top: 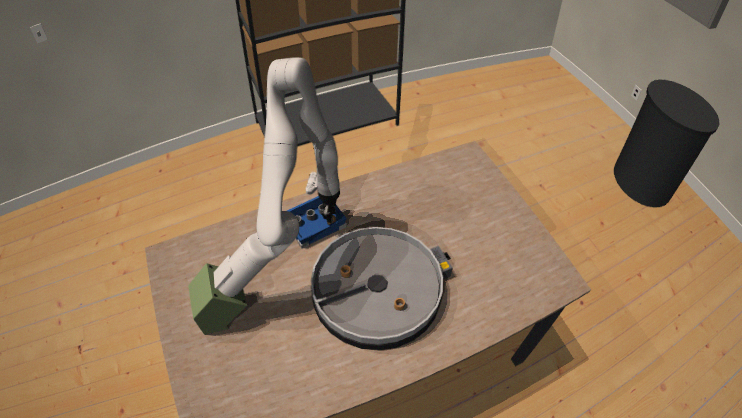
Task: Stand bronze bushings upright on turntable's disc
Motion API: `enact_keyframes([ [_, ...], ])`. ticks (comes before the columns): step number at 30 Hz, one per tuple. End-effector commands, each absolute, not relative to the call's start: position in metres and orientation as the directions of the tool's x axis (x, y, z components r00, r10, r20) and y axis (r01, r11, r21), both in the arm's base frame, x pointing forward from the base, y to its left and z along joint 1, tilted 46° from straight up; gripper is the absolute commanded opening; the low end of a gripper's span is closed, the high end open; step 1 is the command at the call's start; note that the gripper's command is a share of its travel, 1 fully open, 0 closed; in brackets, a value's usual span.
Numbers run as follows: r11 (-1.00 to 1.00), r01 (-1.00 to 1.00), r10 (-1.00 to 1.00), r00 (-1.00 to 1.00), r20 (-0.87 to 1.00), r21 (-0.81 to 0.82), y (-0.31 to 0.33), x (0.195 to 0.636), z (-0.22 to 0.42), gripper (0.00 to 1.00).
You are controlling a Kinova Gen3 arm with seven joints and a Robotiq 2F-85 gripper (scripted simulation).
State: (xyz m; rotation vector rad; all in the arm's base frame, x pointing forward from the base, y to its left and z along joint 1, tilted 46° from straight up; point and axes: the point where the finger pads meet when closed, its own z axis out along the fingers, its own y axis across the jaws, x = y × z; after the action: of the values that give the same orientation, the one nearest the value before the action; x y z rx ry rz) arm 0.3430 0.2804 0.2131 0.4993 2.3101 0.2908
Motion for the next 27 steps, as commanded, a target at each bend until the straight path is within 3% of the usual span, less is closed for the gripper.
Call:
enact_keyframes([
  [1, 0.898, 0.266, 0.435, -0.649, -0.624, 0.349, 0.2806, 0.3428, 0.2133, 0.39],
  [27, 0.898, 0.266, 0.435, -0.649, -0.624, 0.349, 0.281, 0.3465, 0.2096, 0.39],
])
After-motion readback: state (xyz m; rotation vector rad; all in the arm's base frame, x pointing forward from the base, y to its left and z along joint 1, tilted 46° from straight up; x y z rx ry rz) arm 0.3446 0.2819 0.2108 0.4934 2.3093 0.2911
